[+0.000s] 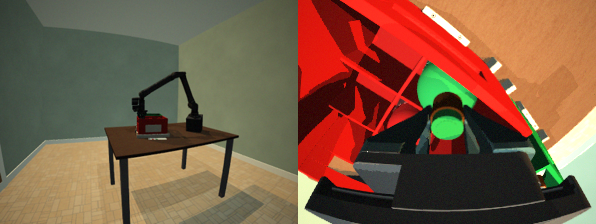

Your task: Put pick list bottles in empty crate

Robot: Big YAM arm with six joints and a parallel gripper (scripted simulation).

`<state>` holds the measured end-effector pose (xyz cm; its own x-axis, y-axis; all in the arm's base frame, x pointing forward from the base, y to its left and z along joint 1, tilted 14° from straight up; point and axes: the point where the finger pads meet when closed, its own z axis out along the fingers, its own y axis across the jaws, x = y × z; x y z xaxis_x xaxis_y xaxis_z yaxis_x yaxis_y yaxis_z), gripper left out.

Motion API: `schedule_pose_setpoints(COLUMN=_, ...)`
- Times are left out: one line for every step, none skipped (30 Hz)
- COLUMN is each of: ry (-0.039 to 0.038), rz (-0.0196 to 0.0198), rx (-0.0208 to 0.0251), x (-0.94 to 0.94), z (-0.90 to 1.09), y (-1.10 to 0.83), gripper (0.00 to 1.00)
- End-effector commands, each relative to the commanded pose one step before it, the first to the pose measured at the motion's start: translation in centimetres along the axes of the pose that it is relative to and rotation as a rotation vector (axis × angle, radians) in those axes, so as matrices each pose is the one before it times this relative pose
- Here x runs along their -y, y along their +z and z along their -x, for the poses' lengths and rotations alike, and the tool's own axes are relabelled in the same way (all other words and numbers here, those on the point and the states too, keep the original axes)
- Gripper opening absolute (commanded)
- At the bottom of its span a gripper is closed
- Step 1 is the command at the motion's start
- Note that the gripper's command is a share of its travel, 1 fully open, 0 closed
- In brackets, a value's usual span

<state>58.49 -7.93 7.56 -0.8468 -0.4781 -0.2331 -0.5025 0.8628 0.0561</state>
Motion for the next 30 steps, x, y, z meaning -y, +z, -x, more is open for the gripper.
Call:
schedule_pose_setpoints(ry=-0.00791, rz=-0.04442, rx=0.05359, x=0.404, z=1.824, y=-2.595, gripper=0.00)
schedule_pose_setpoints(ry=0.00094, rz=0.00325, rx=-0.00351, x=-0.124, z=-0.197, y=0.163, gripper=0.00)
schedule_pose_setpoints(ry=0.00000, rz=0.00000, rx=0.00000, x=0.000, z=0.000, y=0.000, gripper=0.00)
schedule_pose_setpoints(ry=0.00000, rz=0.00000, rx=0.00000, x=0.000, z=0.000, y=0.000, gripper=0.00)
schedule_pose_setpoints(ry=0.00107, rz=0.00294, rx=-0.00375, x=0.002, z=0.082, y=-0.299, gripper=0.00)
schedule_pose_setpoints(ry=0.00063, rz=0.00200, rx=-0.00245, x=-0.081, z=-0.139, y=0.113, gripper=0.00)
schedule_pose_setpoints(ry=0.00066, rz=0.00212, rx=-0.00260, x=-0.097, z=-0.173, y=0.162, gripper=0.00)
schedule_pose_setpoints(ry=-0.00027, rz=-0.00075, rx=0.00119, x=0.014, z=0.017, y=0.005, gripper=0.00)
schedule_pose_setpoints(ry=-0.00029, rz=-0.00092, rx=0.00116, x=0.019, z=0.022, y=-0.001, gripper=0.00)
schedule_pose_setpoints(ry=-0.00023, rz=-0.00073, rx=0.00090, x=0.013, z=0.012, y=0.005, gripper=0.00)
schedule_pose_setpoints(ry=-0.00041, rz=-0.00199, rx=0.00234, x=0.069, z=0.081, y=-0.063, gripper=0.00)
schedule_pose_setpoints(ry=-0.00068, rz=-0.00260, rx=0.00309, x=0.091, z=0.126, y=-0.099, gripper=0.00)
schedule_pose_setpoints(ry=0.00007, rz=0.00071, rx=-0.00067, x=-0.035, z=-0.061, y=0.061, gripper=0.00)
schedule_pose_setpoints(ry=0.00033, rz=0.00136, rx=-0.00161, x=-0.061, z=-0.107, y=0.097, gripper=0.00)
schedule_pose_setpoints(ry=0.00041, rz=0.00131, rx=-0.00161, x=-0.060, z=-0.106, y=0.096, gripper=0.00)
schedule_pose_setpoints(ry=-0.00044, rz=-0.00178, rx=0.00193, x=0.061, z=0.080, y=-0.066, gripper=0.00)
schedule_pose_setpoints(ry=-0.00043, rz=-0.00147, rx=0.00178, x=0.049, z=0.070, y=-0.052, gripper=0.00)
schedule_pose_setpoints(ry=0.00015, rz=0.00081, rx=-0.00100, x=-0.038, z=-0.069, y=0.062, gripper=0.00)
schedule_pose_setpoints(ry=0.00033, rz=0.00104, rx=-0.00127, x=-0.046, z=-0.084, y=0.073, gripper=0.00)
schedule_pose_setpoints(ry=0.00000, rz=0.00000, rx=0.00000, x=0.000, z=0.000, y=0.000, gripper=0.00)
schedule_pose_setpoints(ry=0.00000, rz=0.00000, rx=0.00000, x=0.000, z=0.000, y=0.000, gripper=0.00)
schedule_pose_setpoints(ry=0.00080, rz=0.00253, rx=-0.00311, x=-0.086, z=-0.135, y=0.082, gripper=0.00)
schedule_pose_setpoints(ry=-0.00040, rz=-0.00133, rx=0.00161, x=0.046, z=0.069, y=-0.056, gripper=0.00)
schedule_pose_setpoints(ry=-0.00028, rz=-0.00096, rx=0.00116, x=0.032, z=0.044, y=-0.035, gripper=0.00)
schedule_pose_setpoints(ry=0.00028, rz=0.00088, rx=-0.00109, x=-0.039, z=-0.070, y=0.060, gripper=0.00)
schedule_pose_setpoints(ry=0.00029, rz=0.00090, rx=-0.00111, x=-0.040, z=-0.072, y=0.061, gripper=0.00)
schedule_pose_setpoints(ry=0.00058, rz=0.00180, rx=-0.00222, x=-0.063, z=-0.103, y=0.067, gripper=0.00)
schedule_pose_setpoints(ry=-0.00027, rz=-0.00091, rx=0.00110, x=0.041, z=0.070, y=-0.077, gripper=0.00)
schedule_pose_setpoints(ry=-0.00025, rz=-0.00081, rx=0.00098, x=0.027, z=0.040, y=-0.034, gripper=0.00)
schedule_pose_setpoints(ry=0.00026, rz=0.00081, rx=-0.00100, x=-0.035, z=-0.063, y=0.051, gripper=0.00)
